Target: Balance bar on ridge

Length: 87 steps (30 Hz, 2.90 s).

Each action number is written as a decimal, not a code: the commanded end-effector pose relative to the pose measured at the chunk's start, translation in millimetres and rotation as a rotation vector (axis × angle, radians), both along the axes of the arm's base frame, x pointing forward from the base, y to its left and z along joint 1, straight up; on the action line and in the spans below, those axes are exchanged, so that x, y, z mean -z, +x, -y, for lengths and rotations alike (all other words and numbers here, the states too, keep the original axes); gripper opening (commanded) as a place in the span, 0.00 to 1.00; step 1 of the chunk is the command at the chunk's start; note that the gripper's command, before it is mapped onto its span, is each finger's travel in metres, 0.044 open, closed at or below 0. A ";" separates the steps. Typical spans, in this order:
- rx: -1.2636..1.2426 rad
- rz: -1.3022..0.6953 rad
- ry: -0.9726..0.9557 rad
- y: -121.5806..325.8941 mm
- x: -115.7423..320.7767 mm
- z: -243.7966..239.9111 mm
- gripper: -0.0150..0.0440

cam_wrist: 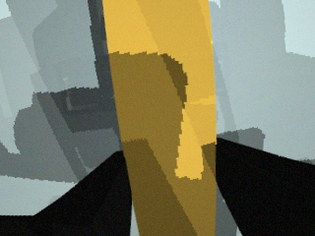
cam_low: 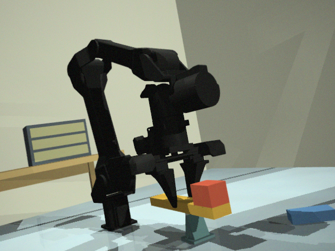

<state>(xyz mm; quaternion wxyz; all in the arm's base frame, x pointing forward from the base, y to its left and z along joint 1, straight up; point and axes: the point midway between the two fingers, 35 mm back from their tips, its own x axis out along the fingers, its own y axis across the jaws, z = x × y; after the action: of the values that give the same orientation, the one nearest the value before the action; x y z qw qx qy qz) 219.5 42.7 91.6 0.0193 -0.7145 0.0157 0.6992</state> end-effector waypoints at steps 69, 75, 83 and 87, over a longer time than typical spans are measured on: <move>0.000 0.000 0.000 0.1 -0.1 0.0 0.54; 0.000 0.000 0.000 0.1 -0.1 0.0 0.54; 0.000 0.000 0.000 0.1 -0.1 0.0 0.54; 0.000 0.000 0.000 0.1 -0.1 0.0 0.55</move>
<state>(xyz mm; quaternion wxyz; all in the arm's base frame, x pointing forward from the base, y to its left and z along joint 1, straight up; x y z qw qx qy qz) 219.6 42.7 91.6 0.0193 -0.7146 0.0157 0.6991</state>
